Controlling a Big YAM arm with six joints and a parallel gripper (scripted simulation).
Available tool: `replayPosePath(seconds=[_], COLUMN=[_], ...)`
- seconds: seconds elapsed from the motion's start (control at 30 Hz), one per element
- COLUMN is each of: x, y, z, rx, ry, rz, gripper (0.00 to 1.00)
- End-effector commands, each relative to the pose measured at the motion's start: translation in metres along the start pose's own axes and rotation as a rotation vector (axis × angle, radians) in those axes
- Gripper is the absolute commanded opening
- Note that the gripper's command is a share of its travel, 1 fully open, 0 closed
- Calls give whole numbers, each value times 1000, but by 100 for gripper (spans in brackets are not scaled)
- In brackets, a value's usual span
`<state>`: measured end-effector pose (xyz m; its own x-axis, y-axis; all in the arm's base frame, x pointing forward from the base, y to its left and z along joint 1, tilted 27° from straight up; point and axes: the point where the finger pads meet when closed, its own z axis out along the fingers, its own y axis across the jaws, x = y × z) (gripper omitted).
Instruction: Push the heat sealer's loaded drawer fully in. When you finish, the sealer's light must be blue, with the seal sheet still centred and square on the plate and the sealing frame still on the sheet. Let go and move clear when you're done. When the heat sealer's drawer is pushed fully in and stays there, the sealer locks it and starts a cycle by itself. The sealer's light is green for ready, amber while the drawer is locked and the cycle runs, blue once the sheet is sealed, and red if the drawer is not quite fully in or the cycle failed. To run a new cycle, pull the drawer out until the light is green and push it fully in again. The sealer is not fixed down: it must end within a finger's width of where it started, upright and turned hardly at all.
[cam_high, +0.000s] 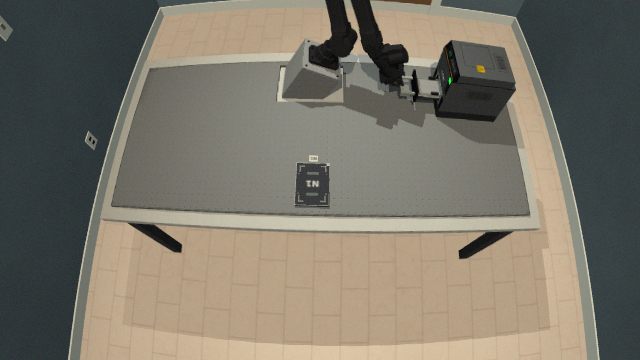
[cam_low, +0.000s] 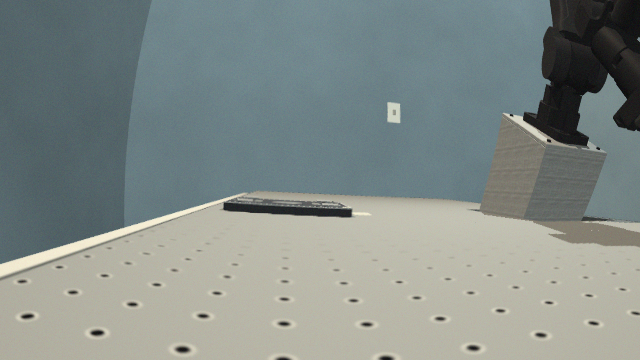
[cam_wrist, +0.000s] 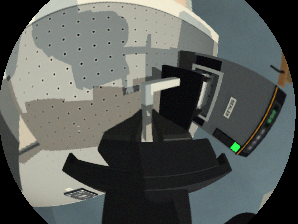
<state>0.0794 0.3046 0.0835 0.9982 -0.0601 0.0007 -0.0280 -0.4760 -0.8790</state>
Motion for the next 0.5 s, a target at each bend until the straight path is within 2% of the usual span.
replayPosePath(seconds=[0.0,0.27,0.3,0.47], x=[3,3,3,2], y=[-12,-12,-24,-28], z=[2,2,6,9], rx=[24,24,43,43], ry=[6,6,3,2], rz=[-7,-7,-7,-7], gripper=[0,0,0,0])
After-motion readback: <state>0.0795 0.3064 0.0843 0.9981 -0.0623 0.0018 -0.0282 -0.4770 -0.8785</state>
